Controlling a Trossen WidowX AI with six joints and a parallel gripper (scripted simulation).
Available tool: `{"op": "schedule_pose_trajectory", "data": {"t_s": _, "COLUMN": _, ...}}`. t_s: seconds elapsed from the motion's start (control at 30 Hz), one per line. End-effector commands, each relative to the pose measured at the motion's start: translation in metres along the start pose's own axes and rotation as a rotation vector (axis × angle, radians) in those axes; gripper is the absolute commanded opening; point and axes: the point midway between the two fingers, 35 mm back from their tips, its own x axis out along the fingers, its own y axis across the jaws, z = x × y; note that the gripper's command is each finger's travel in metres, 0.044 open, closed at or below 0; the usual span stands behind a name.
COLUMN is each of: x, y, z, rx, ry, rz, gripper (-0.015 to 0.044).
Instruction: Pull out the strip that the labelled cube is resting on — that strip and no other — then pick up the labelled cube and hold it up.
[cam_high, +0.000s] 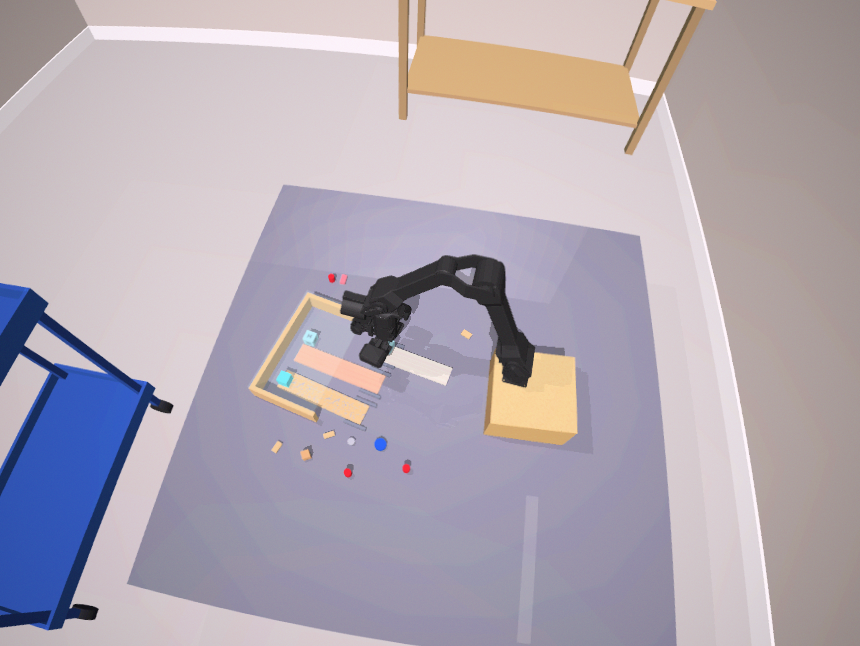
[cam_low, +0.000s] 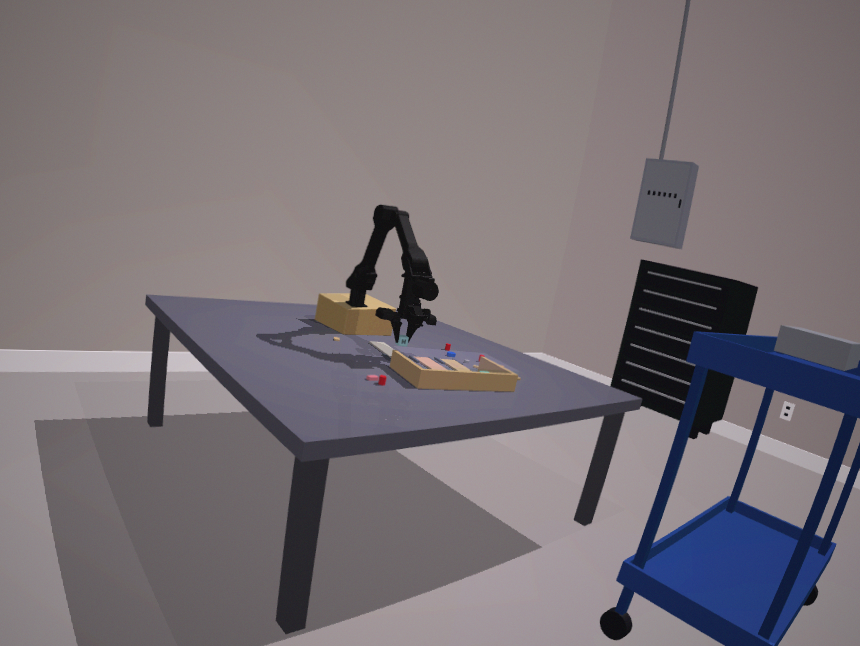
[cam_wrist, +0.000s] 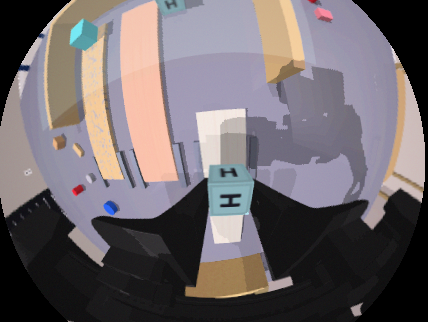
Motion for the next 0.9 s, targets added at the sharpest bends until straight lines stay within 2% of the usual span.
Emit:
{"op": "schedule_pose_trajectory", "data": {"t_s": 0.0, "x": -0.003, "y": -0.001, "z": -0.012, "rx": 0.001, "ry": 0.011, "rz": 0.001, "gripper": 0.0000}}
{"op": "schedule_pose_trajectory", "data": {"t_s": 0.53, "x": -0.004, "y": -0.007, "z": -0.050, "rx": 0.000, "ry": 0.015, "rz": 0.001, "gripper": 0.0000}}
{"op": "schedule_pose_trajectory", "data": {"t_s": 0.73, "x": -0.038, "y": -0.007, "z": -0.049, "rx": 0.000, "ry": 0.014, "rz": 0.001, "gripper": 0.0000}}
{"op": "schedule_pose_trajectory", "data": {"t_s": 0.87, "x": -0.039, "y": -0.007, "z": -0.049, "rx": 0.000, "ry": 0.014, "rz": 0.001, "gripper": 0.0000}}
